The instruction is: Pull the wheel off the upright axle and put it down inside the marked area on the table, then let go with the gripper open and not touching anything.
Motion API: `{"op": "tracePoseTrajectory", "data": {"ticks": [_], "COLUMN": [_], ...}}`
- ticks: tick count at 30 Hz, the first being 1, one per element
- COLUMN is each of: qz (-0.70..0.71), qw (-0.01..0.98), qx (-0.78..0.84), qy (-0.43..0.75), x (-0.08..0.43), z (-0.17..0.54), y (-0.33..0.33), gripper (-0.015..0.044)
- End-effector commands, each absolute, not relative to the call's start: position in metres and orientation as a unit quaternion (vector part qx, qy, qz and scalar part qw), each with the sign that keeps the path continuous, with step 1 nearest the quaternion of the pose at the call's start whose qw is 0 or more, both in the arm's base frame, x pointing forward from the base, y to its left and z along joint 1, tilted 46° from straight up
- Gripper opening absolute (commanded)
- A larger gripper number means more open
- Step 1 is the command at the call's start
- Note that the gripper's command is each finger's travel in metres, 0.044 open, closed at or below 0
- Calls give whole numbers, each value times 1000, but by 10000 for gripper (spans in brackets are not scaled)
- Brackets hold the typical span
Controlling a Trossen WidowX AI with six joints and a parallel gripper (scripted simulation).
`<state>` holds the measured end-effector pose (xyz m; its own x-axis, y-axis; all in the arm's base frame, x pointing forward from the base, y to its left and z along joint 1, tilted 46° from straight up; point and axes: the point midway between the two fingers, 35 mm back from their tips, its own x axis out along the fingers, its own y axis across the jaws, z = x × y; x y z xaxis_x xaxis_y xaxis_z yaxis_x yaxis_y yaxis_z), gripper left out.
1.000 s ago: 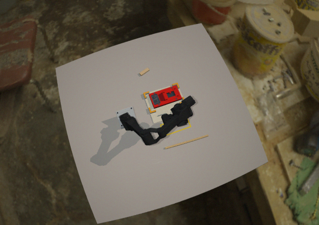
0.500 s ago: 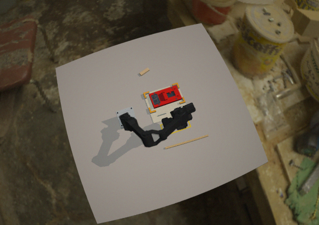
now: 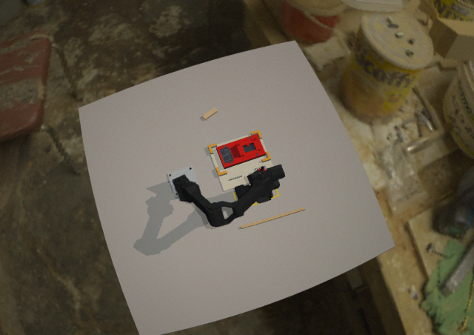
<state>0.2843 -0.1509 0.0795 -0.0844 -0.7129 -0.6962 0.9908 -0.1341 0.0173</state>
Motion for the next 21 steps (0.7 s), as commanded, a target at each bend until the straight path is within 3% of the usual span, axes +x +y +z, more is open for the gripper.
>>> {"op": "tracePoseTrajectory", "data": {"ticks": [1, 3, 13, 18, 21], "qz": [-696, -696, -694, -691, -691], "qw": [612, 612, 616, 616, 615], "qx": [289, 289, 285, 287, 287], "qy": [240, 240, 241, 248, 248], "x": [284, 285, 289, 267, 244], "z": [80, 84, 121, 115, 118], "y": [-151, -146, -108, -80, -57], "gripper": [263, 300, 300, 431, 440]}}
